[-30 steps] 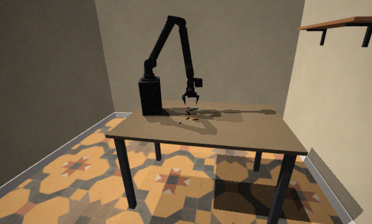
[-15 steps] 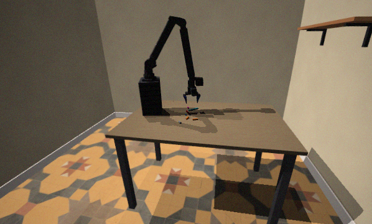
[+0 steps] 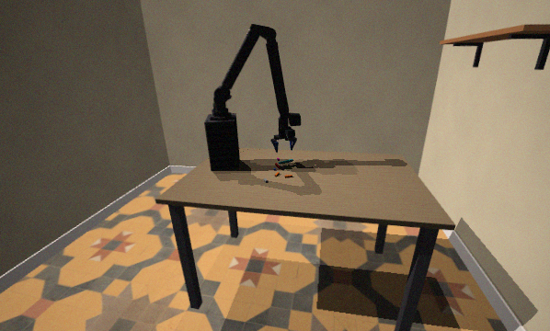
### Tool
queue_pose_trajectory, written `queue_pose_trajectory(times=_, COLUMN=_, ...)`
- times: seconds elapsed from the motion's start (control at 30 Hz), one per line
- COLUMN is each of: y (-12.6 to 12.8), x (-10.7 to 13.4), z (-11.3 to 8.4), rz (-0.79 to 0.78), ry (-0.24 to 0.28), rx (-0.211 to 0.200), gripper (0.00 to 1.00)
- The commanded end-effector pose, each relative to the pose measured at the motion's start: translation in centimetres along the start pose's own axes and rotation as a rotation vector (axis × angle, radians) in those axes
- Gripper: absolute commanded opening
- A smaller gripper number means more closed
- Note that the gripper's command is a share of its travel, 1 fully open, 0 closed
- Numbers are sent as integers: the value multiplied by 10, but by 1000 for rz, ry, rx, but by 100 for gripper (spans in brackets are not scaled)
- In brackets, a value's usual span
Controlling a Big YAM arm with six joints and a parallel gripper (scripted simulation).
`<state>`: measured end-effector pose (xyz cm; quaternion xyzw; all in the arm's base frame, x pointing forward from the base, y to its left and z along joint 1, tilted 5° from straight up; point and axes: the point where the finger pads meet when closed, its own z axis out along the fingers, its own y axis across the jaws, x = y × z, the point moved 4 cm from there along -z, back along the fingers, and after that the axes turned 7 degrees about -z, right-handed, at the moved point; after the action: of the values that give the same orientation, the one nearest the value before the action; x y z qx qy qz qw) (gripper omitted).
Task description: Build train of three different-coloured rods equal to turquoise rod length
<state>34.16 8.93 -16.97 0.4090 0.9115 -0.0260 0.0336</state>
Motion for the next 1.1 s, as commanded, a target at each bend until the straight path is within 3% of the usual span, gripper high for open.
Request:
queue_pose_trajectory(times=0.0, y=8, x=9, z=4, rz=-127, ry=4, rx=15, gripper=100)
queue_pose_trajectory(times=0.17, y=8, x=9, z=4, rz=-127, ry=4, rx=15, gripper=100)
queue_pose_trajectory(times=0.27, y=13, x=16, z=4, rz=-208, ry=4, rx=15, gripper=100)
queue_pose_trajectory(times=1.07, y=8, x=14, z=5, rz=-191, ry=8, rx=21, gripper=100)
